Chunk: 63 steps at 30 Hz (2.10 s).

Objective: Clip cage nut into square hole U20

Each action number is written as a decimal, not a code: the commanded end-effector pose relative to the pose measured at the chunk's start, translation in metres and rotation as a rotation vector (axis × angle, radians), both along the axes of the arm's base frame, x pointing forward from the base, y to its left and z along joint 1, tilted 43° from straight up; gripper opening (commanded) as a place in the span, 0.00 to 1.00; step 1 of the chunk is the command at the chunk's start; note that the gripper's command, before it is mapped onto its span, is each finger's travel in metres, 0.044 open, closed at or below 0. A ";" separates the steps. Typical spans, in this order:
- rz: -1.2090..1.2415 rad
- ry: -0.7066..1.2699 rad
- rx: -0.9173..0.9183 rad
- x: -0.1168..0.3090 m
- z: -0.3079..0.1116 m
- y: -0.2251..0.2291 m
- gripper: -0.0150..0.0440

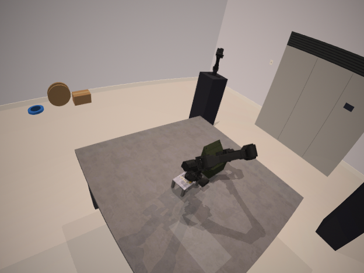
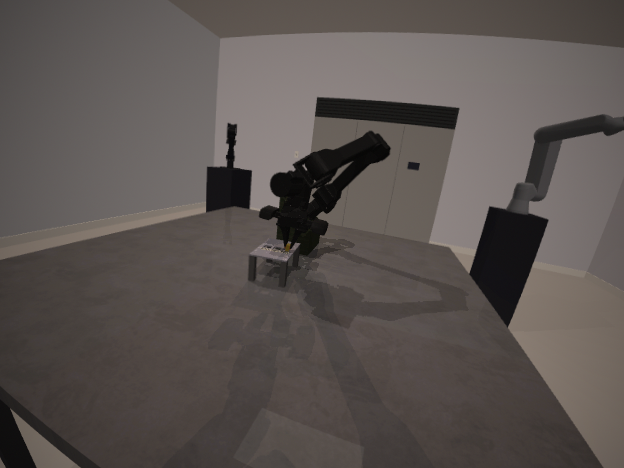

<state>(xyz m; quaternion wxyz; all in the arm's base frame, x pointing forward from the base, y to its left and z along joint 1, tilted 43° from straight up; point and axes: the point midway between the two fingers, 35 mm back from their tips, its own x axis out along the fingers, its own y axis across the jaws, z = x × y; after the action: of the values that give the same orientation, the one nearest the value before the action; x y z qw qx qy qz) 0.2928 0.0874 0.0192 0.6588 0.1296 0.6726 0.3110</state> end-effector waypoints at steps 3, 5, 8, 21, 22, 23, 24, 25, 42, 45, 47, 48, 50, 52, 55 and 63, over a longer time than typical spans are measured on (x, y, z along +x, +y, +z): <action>0.003 0.003 0.018 0.001 -0.001 0.000 0.31; 0.004 0.005 0.025 0.001 -0.001 0.000 0.31; 0.005 0.008 0.036 0.001 -0.001 -0.001 0.31; 0.007 0.015 0.067 0.001 -0.002 -0.001 0.31; 0.007 0.016 0.069 0.001 -0.002 -0.001 0.31; 0.008 0.017 0.072 0.001 -0.003 -0.002 0.31; 0.008 0.017 0.076 0.001 -0.003 -0.002 0.31; 0.008 0.018 0.079 0.001 -0.003 -0.002 0.31; 0.011 0.026 0.110 0.002 -0.004 -0.003 0.31; 0.011 0.026 0.111 0.002 -0.005 -0.003 0.31; 0.011 0.026 0.111 0.002 -0.005 -0.004 0.31; 0.011 0.026 0.111 0.002 -0.005 -0.004 0.31; 0.011 0.026 0.111 0.002 -0.005 -0.004 0.31; 0.011 0.026 0.111 0.002 -0.005 -0.004 0.31; 0.011 0.026 0.111 0.002 -0.006 -0.005 0.31; 0.011 0.026 0.112 0.003 -0.007 -0.005 0.31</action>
<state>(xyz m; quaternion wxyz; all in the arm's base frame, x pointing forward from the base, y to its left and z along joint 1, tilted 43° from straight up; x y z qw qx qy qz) 0.2947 0.0821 0.0125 0.6399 0.1662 0.6651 0.3471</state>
